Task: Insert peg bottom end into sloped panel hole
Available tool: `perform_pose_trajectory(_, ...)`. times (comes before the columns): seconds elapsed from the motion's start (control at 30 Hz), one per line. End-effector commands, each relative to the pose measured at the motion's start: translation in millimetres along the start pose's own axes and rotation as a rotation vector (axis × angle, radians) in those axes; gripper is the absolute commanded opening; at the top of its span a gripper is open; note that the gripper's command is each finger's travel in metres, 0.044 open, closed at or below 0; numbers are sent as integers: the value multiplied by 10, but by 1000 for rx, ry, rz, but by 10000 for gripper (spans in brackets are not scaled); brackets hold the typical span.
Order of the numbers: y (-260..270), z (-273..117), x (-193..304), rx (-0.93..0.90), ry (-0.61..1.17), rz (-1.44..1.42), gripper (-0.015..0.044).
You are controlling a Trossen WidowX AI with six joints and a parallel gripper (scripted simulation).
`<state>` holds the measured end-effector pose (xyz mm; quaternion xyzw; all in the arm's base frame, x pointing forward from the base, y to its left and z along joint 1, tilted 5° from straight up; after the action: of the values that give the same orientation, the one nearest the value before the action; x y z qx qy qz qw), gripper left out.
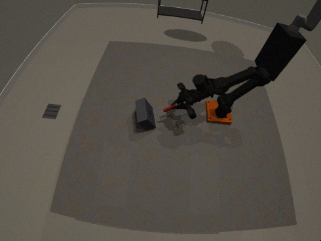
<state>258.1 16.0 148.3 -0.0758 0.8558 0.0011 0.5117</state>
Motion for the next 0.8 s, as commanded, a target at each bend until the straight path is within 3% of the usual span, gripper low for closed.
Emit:
perform_pose_trajectory(0.0, -1, 48, 24, -2, 1, 14, 0)
perform_pose_trajectory(0.77, -46, 217, 2, 12, -59, 63, 0)
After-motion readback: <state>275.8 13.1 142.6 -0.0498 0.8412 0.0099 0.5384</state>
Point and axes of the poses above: the point midway between the two fingers, 35 mm back from their tips, its own z axis out along the fingers, its own y axis across the jaws, x = y × z, the point moved 3 cm from there along -z, back along the fingers, and after that the axes turned 6 degrees about z, right-handed, at the moved point
